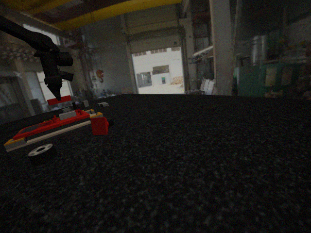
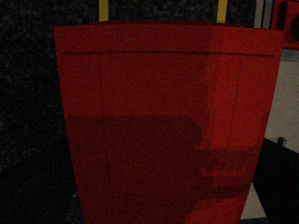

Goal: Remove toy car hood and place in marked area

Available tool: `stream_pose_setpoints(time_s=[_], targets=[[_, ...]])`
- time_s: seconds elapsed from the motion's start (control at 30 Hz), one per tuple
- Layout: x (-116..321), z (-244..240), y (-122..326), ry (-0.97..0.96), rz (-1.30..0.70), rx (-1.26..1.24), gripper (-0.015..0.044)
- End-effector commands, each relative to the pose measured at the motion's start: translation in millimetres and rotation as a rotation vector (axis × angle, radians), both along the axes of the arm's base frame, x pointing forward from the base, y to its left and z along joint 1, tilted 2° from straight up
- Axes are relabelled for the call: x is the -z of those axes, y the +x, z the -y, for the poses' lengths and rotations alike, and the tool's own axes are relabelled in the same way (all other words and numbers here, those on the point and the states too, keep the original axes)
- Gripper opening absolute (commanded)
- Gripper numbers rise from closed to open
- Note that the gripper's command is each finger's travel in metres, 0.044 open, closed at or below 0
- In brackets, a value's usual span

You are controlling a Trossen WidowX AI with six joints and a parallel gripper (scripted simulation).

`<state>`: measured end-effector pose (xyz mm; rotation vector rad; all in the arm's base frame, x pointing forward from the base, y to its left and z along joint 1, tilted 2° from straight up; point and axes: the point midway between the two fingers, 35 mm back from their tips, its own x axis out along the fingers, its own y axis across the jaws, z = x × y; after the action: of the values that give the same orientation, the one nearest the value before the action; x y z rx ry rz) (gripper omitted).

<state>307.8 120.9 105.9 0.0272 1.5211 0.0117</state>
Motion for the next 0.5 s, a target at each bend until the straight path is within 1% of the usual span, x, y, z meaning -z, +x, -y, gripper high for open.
stream_pose_setpoints(time_s=[0.0,0.47], targets=[[4,1,0,-0.005,0.000,0.003,0.0000],[17,0,1,-0.005,0.000,0.003,0.0000]])
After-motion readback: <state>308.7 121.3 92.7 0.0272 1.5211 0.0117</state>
